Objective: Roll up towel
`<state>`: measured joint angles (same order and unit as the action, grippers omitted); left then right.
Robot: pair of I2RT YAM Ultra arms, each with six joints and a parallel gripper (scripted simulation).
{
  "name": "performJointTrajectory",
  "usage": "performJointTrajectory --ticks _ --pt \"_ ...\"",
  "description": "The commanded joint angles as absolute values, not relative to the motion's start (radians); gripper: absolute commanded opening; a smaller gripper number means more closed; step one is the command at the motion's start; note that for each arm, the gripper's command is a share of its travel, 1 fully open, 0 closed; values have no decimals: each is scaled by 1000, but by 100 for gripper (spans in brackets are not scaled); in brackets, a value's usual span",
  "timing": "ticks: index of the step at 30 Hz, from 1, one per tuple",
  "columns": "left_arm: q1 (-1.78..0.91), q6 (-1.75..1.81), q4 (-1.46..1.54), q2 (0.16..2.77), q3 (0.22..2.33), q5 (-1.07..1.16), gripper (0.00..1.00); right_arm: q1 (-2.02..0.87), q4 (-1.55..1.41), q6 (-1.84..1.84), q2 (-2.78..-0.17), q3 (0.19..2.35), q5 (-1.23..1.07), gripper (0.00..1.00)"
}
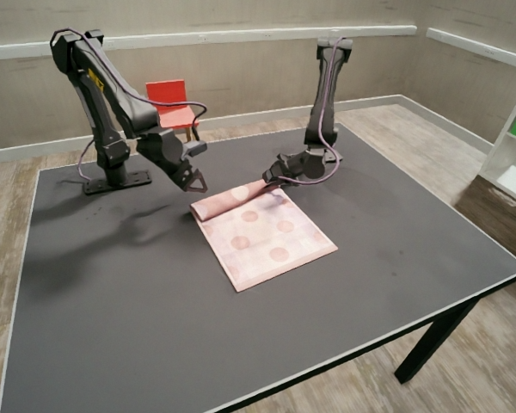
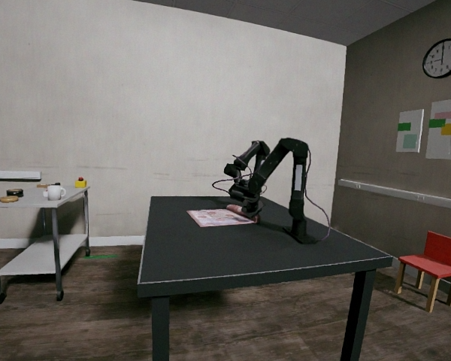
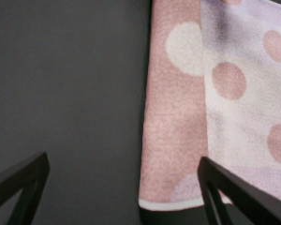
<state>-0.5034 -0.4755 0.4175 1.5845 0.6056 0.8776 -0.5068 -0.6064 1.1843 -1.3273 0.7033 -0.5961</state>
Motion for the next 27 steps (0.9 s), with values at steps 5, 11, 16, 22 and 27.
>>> performJointTrajectory --ticks 5,11,16,22,27 --pt "-483 -551 551 1657 655 977 23 -565 -331 1080 -1210 586 -488 98" --pt "-479 -571 559 1684 662 984 23 -547 -316 1117 -1241 595 -498 98" --pt "-479 -577 522 1715 651 984 23 -479 -357 1242 -1327 665 -566 98" --pt "-479 -578 522 1718 652 984 23 -476 -347 1254 -1349 665 -575 98" --pt "-479 -578 522 1718 652 984 23 -479 -258 1253 -1387 611 -573 98"
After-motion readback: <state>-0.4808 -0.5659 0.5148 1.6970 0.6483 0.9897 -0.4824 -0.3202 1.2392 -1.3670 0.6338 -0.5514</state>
